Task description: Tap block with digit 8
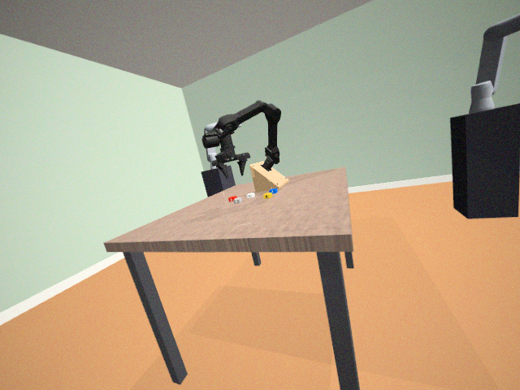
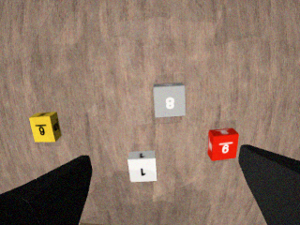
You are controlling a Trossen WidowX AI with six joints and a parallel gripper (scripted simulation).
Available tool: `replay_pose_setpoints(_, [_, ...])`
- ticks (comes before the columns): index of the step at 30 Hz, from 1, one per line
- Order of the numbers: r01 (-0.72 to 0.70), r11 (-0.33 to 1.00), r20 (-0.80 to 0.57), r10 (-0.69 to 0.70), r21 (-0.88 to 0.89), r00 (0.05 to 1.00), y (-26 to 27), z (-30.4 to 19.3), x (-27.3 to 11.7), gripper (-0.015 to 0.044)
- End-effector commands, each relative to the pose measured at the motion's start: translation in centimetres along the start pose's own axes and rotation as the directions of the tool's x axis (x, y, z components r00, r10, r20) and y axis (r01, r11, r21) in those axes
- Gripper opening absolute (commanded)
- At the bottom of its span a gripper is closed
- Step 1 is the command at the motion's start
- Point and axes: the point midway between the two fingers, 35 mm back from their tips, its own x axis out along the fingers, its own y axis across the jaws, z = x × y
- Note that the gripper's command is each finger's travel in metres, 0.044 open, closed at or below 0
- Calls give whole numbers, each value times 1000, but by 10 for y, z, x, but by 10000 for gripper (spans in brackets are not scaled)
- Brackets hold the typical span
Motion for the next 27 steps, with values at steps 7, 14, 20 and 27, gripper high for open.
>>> replay_pose_setpoints(7, [3,1000,2,-3,-6,1000,-1,2,67,269])
replay_pose_setpoints(14, [1,1000,2,-1,-7,1000,0,0,80,85])
replay_pose_setpoints(20, [1,1000,2,-1,-7,1000,0,0,80,20])
replay_pose_setpoints(27, [1,1000,2,-1,-7,1000,-1,0,83,20])
